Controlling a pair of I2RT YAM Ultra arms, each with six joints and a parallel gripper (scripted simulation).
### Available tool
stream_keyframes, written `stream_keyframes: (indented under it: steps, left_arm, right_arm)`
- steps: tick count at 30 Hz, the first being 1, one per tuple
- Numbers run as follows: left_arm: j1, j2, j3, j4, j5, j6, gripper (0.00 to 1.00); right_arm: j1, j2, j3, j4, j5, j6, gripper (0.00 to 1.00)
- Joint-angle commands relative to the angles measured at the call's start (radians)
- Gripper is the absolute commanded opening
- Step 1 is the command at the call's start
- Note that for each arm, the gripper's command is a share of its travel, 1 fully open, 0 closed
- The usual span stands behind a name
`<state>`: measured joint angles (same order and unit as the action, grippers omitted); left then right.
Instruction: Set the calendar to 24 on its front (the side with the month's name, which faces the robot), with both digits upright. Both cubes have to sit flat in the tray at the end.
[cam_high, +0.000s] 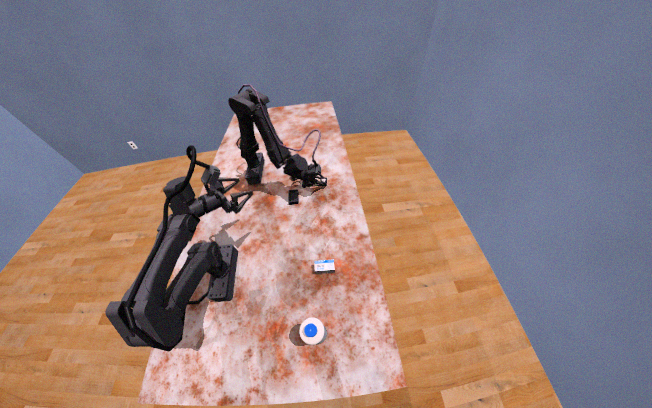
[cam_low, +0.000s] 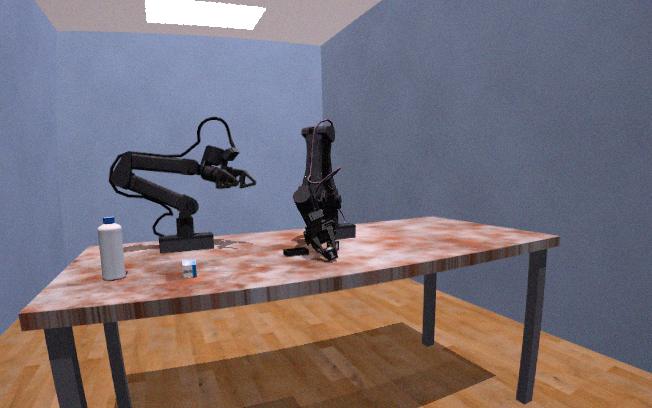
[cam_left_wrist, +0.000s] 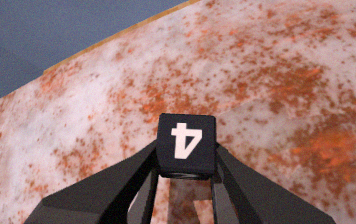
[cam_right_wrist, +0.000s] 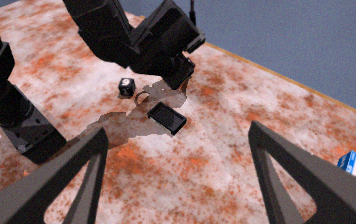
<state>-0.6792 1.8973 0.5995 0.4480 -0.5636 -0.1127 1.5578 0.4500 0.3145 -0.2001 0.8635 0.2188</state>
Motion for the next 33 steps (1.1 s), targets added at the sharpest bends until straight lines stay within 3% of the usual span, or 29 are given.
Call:
stream_keyframes:
  steps: [1,3,25,33]
  left_arm:
    - [0.019,0.000,0.089,-0.141,-0.007,0.186,0.26]
    - [0.019,0.000,0.089,-0.141,-0.007,0.186,0.26]
    - [0.088,0.074,0.500,-0.792,-0.024,0.870,0.26]
    - [0.049,0.134,0.618,-1.007,-0.036,1.099,0.26]
  right_arm:
    - [0.011,0.014,0.032,0.002,0.035,0.016,1.00]
    - [0.011,0.014,0.032,0.002,0.035,0.016,1.00]
    - [0.012,0.014,0.032,0.002,0.036,0.015,1.00]
    - [0.012,0.014,0.032,0.002,0.036,0.015,1.00]
